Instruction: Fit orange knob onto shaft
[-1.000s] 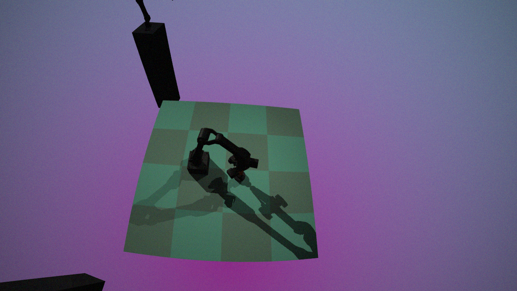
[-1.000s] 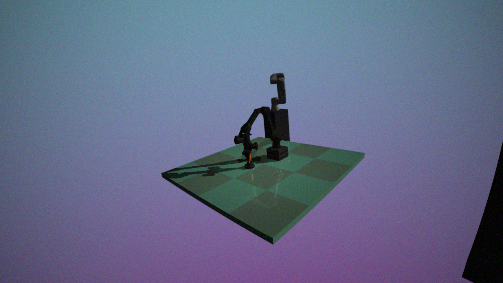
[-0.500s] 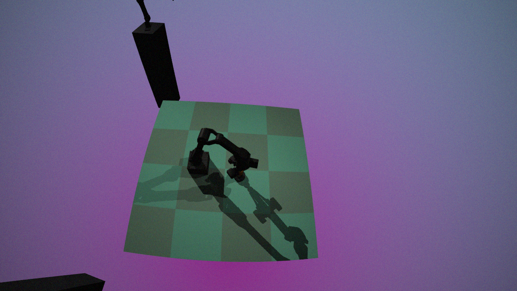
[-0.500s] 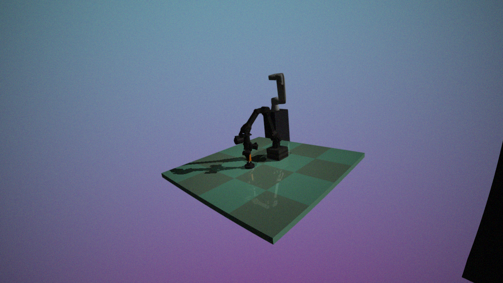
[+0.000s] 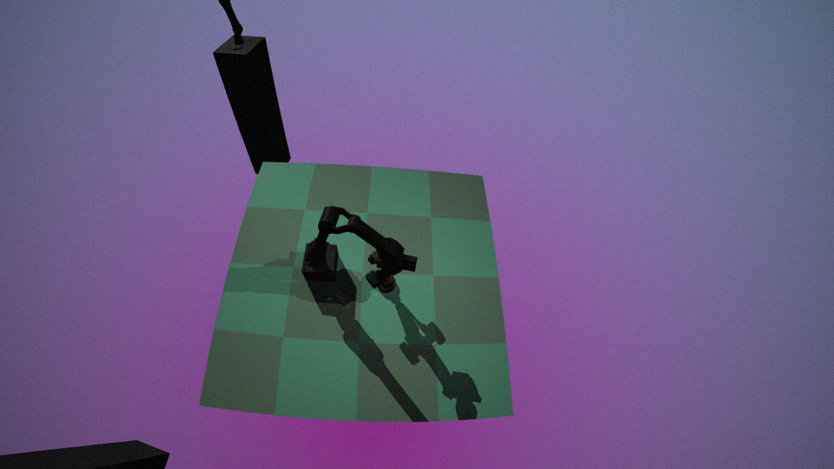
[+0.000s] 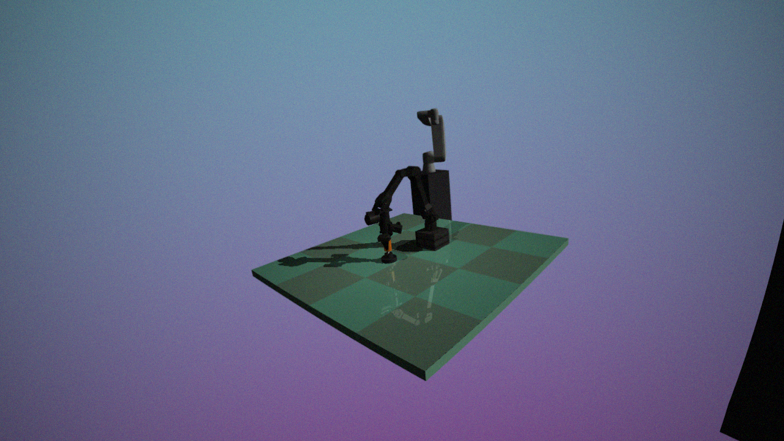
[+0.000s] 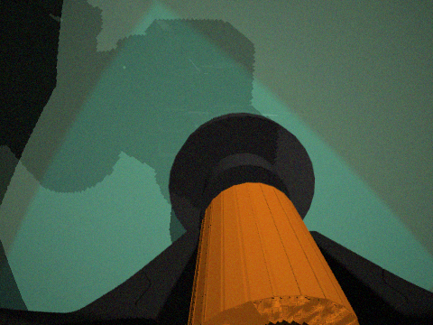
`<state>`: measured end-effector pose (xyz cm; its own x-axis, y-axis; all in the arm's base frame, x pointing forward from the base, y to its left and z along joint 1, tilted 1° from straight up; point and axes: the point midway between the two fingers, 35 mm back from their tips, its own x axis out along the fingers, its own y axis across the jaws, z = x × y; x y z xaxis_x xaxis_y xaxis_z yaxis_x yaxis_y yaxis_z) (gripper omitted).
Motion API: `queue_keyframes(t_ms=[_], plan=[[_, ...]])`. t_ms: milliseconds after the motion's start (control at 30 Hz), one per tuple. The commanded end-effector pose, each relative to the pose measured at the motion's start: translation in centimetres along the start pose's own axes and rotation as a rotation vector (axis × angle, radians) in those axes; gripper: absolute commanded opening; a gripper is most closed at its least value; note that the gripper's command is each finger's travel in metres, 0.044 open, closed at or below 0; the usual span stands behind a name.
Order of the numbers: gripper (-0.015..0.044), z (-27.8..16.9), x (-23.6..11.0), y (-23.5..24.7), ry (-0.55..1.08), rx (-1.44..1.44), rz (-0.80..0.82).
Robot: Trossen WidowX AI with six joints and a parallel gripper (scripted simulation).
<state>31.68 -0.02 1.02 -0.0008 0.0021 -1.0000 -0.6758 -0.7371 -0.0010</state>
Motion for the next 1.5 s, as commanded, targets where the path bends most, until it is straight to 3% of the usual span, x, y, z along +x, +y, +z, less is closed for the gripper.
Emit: queue_keyframes(t_ms=[0, 333, 1467], plan=[[0.0000, -0.06, -0.35, 0.00, 0.003, -0.003, 0.001], [0.0000, -0.13, -0.31, -0.10, 0.003, -0.213, 0.001], [0.0000, -0.07, -0.46, -0.03, 0.003, -0.222, 0.001]])
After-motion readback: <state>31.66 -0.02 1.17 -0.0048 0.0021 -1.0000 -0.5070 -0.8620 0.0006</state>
